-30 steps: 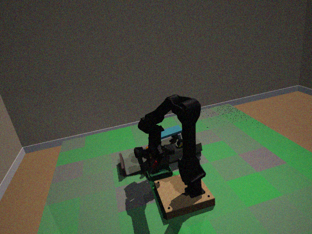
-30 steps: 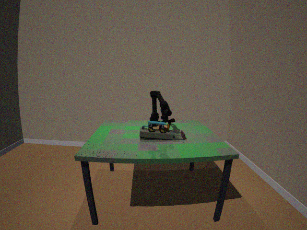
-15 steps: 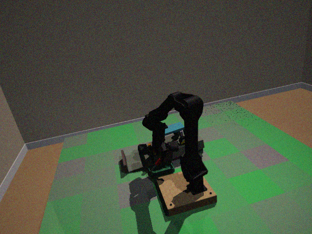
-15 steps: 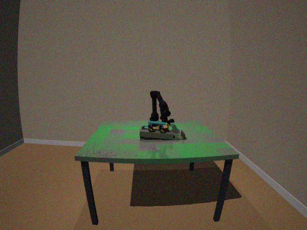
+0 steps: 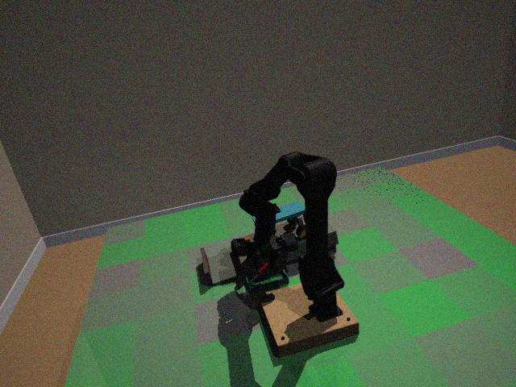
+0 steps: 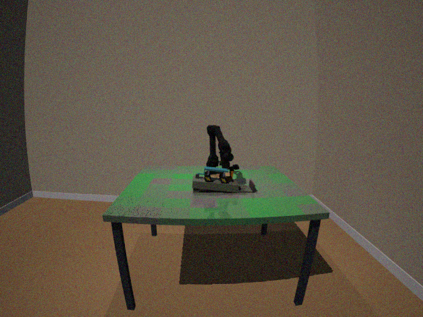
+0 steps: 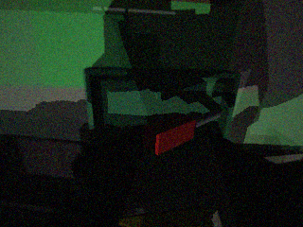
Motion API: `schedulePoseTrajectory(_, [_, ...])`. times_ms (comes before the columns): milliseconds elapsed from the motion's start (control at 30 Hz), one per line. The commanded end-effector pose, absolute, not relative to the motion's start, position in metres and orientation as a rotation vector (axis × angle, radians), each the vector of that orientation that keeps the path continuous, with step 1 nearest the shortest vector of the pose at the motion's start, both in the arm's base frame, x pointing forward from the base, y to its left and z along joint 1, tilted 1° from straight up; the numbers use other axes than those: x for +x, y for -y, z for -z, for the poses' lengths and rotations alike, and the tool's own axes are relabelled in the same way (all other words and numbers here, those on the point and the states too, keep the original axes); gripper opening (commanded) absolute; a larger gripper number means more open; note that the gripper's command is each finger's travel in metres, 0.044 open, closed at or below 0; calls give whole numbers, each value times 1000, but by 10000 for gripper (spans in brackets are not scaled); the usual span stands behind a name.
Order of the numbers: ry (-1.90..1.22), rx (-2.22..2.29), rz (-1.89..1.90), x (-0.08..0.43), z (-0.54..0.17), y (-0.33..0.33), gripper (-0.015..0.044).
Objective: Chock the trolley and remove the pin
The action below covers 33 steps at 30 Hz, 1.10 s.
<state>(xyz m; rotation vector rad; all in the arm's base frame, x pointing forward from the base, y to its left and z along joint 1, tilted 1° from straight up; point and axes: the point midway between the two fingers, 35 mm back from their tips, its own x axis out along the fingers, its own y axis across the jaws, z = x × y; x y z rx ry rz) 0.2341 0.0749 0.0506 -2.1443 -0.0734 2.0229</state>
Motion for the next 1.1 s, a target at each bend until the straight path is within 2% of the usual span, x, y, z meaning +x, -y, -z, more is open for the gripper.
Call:
schedulePoseTrajectory(0, [81, -2141, -2026, 233, -48, -73, 190])
schedulePoseTrajectory(1067, [80, -2142, -2027, 232, -37, -60, 190])
